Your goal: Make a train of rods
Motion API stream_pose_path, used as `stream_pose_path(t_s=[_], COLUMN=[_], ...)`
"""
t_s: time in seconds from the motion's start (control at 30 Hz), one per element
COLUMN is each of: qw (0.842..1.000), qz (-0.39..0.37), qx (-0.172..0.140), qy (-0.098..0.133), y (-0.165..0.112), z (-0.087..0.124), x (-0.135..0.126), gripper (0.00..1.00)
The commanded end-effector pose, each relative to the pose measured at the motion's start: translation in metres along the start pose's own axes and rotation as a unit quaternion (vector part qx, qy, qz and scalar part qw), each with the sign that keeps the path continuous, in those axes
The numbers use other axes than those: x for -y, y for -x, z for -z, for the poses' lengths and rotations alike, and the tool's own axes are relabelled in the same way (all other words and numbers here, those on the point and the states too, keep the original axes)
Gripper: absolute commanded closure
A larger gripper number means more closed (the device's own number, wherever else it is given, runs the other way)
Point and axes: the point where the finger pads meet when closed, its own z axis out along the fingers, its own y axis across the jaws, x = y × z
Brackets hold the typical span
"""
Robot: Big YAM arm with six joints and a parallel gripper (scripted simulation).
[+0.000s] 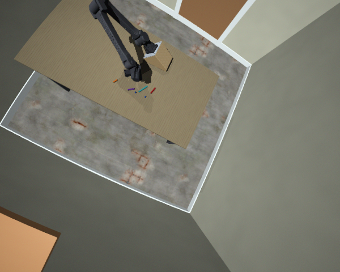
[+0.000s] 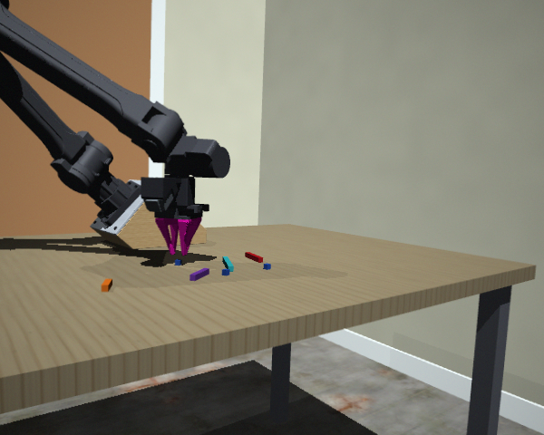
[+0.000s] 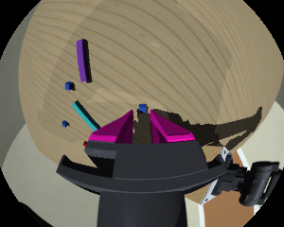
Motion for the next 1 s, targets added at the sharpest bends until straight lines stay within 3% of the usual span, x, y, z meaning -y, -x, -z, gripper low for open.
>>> stream_pose_path(t_s=[0.0,0.97], qw=[1.000,1.000], qz=[0.002,0.002], qx=[0.001,0.005], qy=[-0.003,0.003], y=[-0.0003,-0.0066], z=[-0.0044,-0.0001], x=[-0.0018,-0.0030], gripper=[0.77,0.77])
